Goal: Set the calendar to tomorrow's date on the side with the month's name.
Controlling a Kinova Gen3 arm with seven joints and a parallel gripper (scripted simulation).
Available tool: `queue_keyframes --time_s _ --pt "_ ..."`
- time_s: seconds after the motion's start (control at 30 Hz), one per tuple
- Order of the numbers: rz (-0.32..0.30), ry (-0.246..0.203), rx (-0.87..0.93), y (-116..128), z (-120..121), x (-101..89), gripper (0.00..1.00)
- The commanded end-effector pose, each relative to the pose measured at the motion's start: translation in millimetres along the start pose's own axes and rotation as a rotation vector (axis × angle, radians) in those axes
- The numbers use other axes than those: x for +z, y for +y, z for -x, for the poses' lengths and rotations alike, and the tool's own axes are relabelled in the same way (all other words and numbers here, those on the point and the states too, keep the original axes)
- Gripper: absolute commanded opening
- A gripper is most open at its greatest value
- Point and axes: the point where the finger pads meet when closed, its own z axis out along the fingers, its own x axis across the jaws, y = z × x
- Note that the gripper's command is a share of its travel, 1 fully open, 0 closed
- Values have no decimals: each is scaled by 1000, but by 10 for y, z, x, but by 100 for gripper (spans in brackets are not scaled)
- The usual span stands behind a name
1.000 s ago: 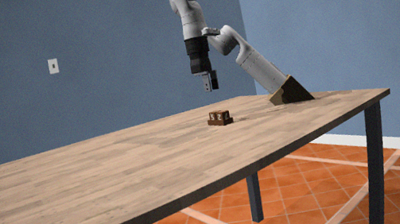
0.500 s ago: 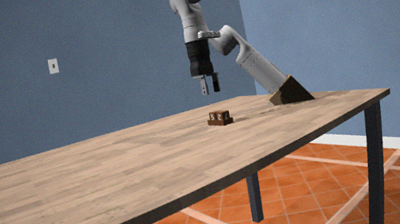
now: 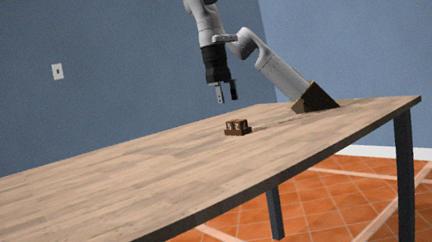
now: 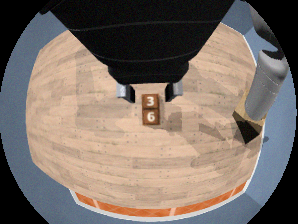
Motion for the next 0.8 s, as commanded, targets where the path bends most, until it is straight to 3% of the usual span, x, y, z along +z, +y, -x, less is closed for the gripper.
queue_keyframes --time_s 0.0,0.07,0.1,0.77 --pt "-1 1 0 -3 -2 -3 100" --pt "-1 1 0 -3 -2 -3 100" --pt "-1 1 0 -3 -2 -3 90" --pt "-1 1 0 -3 -2 -3 90"
